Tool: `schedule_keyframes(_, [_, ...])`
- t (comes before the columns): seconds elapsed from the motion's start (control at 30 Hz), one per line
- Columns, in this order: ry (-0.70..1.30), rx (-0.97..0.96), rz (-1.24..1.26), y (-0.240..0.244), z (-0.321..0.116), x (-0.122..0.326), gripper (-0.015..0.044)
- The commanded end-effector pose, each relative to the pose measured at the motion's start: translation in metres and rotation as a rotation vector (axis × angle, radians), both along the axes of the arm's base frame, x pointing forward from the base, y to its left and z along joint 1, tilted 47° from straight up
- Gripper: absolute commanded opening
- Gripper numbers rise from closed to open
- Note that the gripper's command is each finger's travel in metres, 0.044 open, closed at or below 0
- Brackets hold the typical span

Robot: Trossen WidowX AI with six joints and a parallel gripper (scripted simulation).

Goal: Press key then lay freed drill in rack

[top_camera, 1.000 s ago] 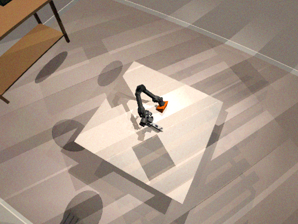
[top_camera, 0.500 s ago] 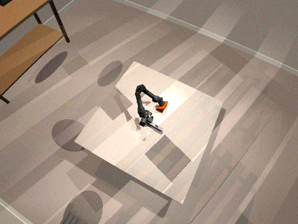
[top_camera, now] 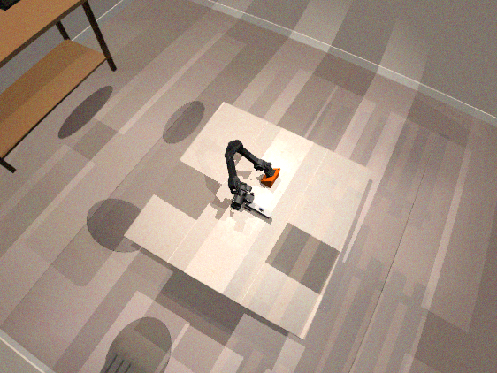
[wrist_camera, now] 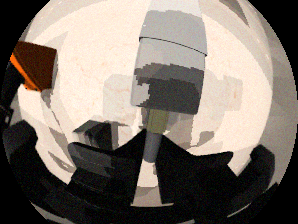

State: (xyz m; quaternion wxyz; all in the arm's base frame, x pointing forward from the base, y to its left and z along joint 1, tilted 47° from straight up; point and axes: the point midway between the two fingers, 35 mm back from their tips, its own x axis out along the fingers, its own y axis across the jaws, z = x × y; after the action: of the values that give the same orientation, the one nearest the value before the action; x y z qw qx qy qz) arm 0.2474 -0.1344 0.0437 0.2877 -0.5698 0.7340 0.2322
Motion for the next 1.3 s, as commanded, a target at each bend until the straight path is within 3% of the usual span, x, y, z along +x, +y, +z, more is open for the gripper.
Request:
schedule_keyframes(0.0, [-0.004, -0.006, 0.004, -0.004, 0.008, 0.000, 0.0000])
schedule_keyframes(0.6, [-0.004, -0.007, 0.004, -0.021, 0.030, -0.003, 0.0000])
schedule_keyframes(1.13, [-0.003, -0.006, 0.004, -0.016, 0.018, -0.003, 0.0420])
schedule_keyframes(1.27, [-0.004, -0.006, 0.004, -0.016, 0.017, -0.003, 0.0440])
